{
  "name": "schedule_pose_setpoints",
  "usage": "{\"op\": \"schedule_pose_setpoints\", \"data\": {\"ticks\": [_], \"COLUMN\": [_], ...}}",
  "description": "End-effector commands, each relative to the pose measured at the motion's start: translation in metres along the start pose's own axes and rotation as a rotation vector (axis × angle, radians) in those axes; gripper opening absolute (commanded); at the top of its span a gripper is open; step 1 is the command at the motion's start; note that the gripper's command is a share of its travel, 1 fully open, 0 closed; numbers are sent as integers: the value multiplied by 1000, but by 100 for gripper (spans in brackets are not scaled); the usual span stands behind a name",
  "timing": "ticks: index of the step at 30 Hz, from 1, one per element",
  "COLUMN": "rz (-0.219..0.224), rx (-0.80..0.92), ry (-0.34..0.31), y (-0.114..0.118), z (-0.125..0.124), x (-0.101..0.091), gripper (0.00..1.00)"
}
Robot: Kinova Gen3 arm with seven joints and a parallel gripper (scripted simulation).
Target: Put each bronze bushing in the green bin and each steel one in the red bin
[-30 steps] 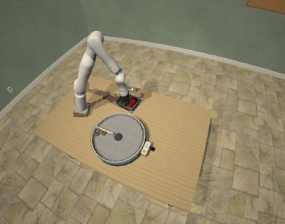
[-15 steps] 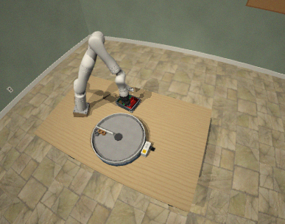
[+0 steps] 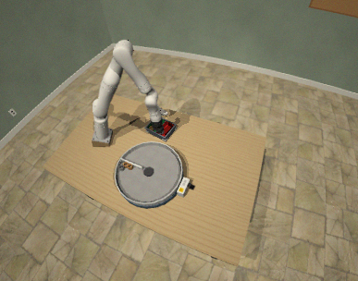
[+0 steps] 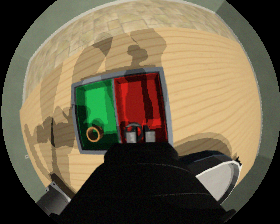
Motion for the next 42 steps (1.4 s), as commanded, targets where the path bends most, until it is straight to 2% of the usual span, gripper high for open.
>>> {"op": "schedule_pose_setpoints", "data": {"ticks": [1,42], "rz": [1,1], "rx": [0,0], "ry": [1,1], "y": [0,0], "z": [0,0], "x": [1,24], "gripper": [0,0]}}
Point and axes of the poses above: the point where the finger pads meet when closed, its own x axis out along the fingers, its own y axis across the jaws, z = x × y, the point moved 6 cm from there along -x, back along the fingers, and after that the axes turned 6 degrees about x, right-handed, at the moved point
